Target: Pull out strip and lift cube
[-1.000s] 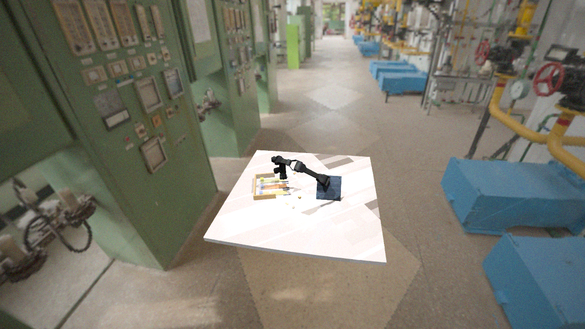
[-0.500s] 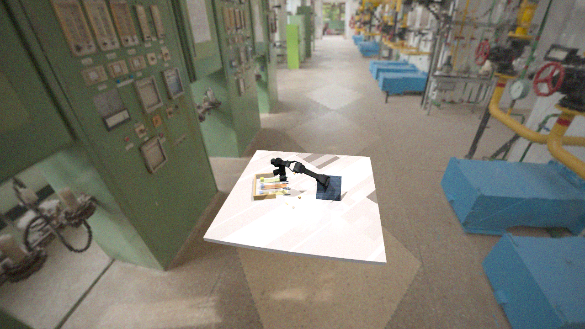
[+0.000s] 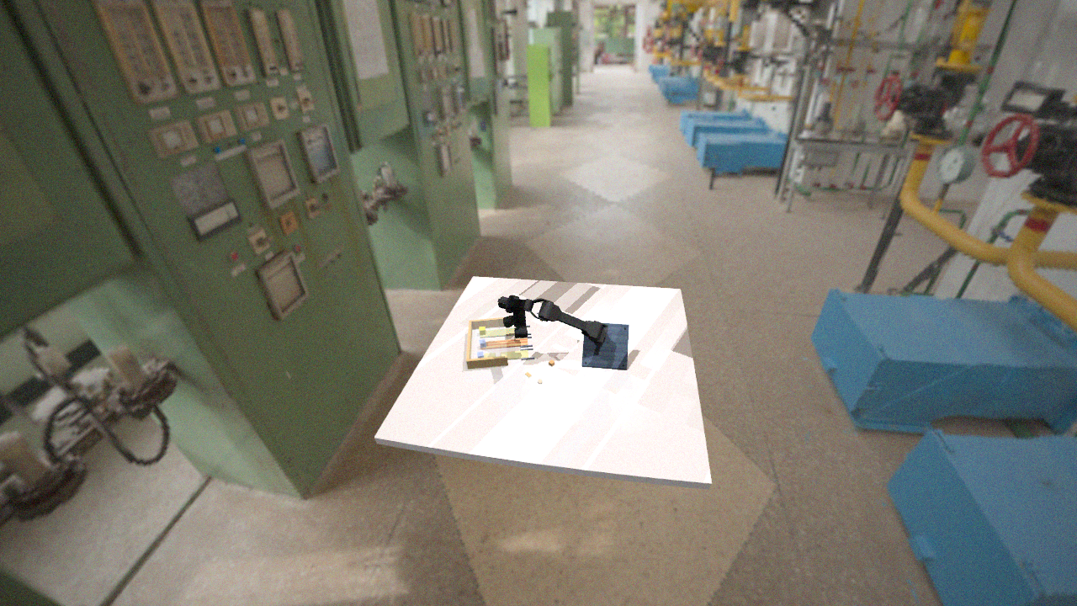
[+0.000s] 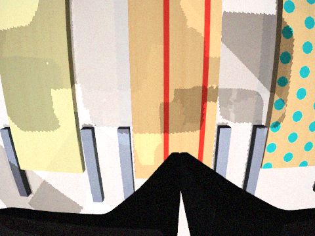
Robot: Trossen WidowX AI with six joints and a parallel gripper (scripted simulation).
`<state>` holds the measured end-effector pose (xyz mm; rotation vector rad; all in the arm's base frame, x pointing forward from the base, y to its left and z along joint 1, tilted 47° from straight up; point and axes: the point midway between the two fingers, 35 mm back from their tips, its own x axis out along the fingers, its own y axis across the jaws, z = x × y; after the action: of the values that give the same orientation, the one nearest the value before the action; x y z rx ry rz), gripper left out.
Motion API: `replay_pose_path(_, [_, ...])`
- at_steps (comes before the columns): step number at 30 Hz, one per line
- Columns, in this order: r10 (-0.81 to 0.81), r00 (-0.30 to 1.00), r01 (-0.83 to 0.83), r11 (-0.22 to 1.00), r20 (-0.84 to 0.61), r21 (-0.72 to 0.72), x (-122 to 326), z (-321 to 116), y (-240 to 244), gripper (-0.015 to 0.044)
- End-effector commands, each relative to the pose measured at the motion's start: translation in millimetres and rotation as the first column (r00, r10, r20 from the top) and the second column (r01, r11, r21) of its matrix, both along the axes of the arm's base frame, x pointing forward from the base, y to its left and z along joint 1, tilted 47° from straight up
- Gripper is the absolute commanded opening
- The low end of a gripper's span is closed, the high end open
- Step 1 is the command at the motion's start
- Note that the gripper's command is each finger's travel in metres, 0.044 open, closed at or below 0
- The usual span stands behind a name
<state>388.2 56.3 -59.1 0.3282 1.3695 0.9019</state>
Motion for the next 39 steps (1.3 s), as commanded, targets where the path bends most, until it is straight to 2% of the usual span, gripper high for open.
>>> replay_pose_path(1, [0.002, 1.0, -0.002, 1.0, -0.017, 0.007, -4, -9, 8, 0.0])
replay_pose_path(39, [0.003, 1.0, -0.003, 1.0, -0.017, 0.009, -5, -19, 20, 0.0])
